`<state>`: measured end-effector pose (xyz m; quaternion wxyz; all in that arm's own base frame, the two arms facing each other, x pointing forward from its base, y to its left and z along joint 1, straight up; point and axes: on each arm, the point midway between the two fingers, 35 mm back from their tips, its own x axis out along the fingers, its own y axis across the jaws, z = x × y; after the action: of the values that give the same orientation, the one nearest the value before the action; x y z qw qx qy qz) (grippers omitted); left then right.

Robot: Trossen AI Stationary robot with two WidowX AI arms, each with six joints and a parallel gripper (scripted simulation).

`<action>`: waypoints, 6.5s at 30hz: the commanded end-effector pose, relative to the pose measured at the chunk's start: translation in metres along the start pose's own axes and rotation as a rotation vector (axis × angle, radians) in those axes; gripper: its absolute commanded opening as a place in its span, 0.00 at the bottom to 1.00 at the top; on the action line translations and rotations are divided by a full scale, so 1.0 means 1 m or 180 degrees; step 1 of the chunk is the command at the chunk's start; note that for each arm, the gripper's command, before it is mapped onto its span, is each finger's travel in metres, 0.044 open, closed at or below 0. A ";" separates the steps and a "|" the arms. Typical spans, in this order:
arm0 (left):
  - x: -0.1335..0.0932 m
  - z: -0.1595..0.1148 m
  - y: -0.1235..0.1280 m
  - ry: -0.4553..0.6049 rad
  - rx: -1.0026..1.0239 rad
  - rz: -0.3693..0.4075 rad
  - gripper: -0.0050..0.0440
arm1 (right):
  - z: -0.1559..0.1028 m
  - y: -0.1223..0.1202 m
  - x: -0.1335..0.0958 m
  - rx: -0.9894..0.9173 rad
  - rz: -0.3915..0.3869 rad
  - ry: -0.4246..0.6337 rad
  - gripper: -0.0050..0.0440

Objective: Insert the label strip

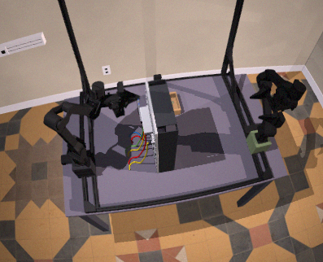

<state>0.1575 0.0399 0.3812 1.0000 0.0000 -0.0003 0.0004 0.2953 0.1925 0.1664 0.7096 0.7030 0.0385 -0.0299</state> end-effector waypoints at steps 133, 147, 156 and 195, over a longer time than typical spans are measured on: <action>0.000 0.002 0.000 -0.0003 0.0017 0.0000 1.00 | 0.020 0.005 0.000 0.0066 0.0045 0.0002 0.30; 0.000 0.002 0.000 -0.0003 0.0017 0.0000 1.00 | 0.020 0.005 0.000 0.0066 0.0045 0.0002 0.89; 0.000 0.002 0.000 -0.0003 0.0017 0.0000 1.00 | 0.038 -0.001 -0.026 0.0052 0.0049 0.0006 1.00; 0.000 0.002 0.000 -0.0003 0.0017 0.0000 1.00 | -0.002 0.004 -0.022 0.0093 0.0066 0.0003 0.10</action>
<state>0.1575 0.0399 0.3812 1.0000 -0.0001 -0.0003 0.0004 0.2705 0.1746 0.1667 0.7070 0.7058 0.0368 -0.0255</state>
